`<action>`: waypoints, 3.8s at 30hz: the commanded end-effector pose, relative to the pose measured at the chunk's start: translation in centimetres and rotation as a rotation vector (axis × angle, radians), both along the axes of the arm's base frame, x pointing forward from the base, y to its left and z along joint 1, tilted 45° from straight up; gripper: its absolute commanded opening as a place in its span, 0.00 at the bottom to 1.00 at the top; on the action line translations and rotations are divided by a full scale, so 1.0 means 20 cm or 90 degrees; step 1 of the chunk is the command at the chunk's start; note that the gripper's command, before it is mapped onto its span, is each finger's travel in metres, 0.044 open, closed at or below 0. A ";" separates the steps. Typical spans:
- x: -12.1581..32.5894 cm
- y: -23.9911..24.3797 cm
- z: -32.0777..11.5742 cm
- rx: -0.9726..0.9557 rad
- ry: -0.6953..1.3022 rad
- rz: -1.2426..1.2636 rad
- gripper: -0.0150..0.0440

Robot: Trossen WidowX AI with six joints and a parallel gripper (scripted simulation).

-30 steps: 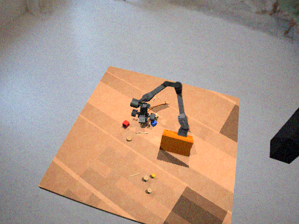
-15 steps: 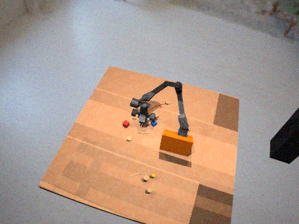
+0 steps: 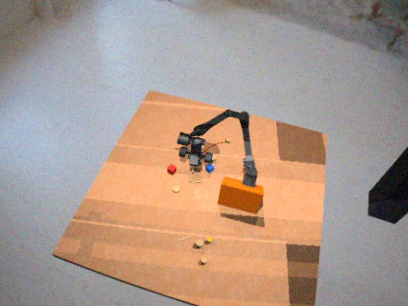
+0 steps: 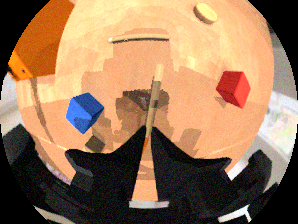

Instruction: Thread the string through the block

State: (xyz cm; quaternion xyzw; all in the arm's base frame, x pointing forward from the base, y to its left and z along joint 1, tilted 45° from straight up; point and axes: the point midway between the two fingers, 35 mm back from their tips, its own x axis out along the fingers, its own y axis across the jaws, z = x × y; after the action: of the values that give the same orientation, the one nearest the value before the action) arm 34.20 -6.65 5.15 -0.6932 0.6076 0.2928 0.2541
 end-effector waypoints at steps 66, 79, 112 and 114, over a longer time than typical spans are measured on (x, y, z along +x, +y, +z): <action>-0.06 0.13 0.34 0.089 0.014 -0.002 0.25; -0.09 0.13 0.41 0.118 0.017 -0.002 0.25; -0.18 0.16 0.61 0.191 0.024 0.003 0.25; -0.18 0.16 0.61 0.194 0.025 0.003 0.25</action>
State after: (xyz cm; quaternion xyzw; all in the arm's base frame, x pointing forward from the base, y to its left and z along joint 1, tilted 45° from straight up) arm 30.62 -3.65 16.98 -0.6427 0.5639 0.3915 0.3400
